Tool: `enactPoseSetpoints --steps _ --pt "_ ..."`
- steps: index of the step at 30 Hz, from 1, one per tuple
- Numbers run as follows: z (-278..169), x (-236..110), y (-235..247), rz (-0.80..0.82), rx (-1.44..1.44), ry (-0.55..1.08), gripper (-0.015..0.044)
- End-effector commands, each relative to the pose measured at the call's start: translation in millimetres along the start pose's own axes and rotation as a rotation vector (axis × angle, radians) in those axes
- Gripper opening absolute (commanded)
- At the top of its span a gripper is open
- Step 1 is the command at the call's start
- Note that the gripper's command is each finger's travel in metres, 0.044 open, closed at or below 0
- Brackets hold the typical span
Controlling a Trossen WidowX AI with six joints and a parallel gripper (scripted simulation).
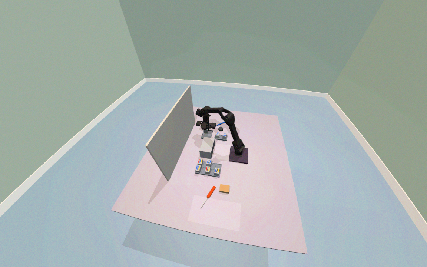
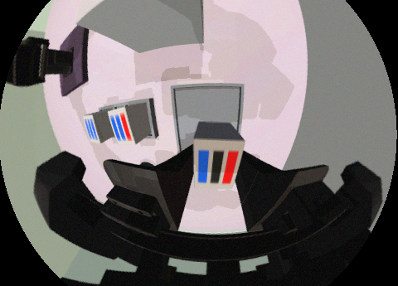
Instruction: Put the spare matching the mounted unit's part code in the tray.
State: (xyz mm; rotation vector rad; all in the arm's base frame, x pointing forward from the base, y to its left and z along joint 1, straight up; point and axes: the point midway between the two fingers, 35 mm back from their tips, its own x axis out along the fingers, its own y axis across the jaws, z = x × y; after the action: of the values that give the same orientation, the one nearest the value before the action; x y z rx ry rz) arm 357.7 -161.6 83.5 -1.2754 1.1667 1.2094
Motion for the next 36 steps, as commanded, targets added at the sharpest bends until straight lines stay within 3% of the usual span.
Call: enactPoseSetpoints --steps 1,36 --pt "1.2 3.8 0.9 0.001 -0.004 -0.005 0.0" --pt "3.7 27.5 5.8 0.005 -0.004 -0.007 0.0"
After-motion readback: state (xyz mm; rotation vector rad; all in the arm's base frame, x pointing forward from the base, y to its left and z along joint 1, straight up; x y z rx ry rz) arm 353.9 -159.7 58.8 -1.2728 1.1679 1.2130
